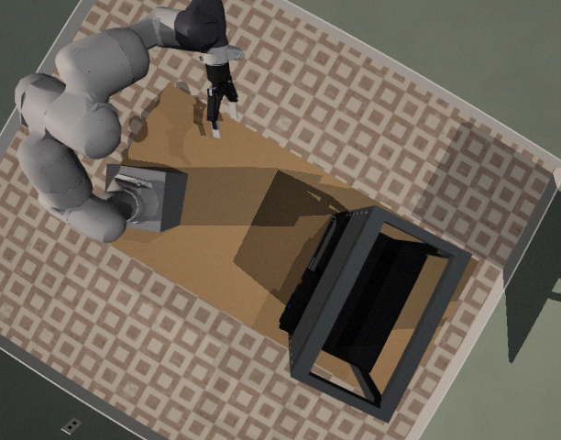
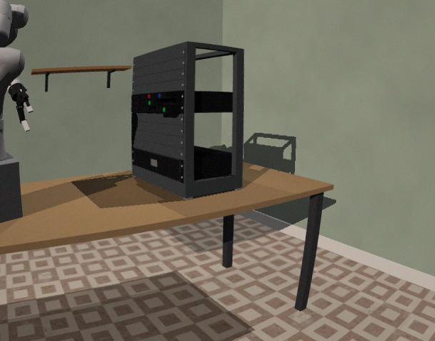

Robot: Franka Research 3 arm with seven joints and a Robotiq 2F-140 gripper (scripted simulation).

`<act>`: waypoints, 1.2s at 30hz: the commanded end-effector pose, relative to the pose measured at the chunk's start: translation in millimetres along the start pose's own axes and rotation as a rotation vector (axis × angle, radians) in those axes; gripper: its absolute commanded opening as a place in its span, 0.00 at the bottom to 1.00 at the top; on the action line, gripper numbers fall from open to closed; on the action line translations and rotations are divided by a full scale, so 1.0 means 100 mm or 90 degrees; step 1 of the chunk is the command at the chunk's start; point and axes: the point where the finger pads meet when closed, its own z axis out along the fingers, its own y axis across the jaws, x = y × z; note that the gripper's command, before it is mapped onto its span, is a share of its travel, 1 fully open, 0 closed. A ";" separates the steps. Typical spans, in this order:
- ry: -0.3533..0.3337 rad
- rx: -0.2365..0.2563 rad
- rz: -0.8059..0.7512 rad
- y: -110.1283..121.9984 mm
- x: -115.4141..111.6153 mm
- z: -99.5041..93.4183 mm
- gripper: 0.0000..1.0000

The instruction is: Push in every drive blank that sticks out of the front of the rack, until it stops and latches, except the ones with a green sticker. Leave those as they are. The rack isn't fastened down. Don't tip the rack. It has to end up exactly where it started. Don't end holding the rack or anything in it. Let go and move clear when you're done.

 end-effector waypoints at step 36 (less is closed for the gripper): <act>-0.523 0.331 0.216 0.92 0.56 -0.16 1.00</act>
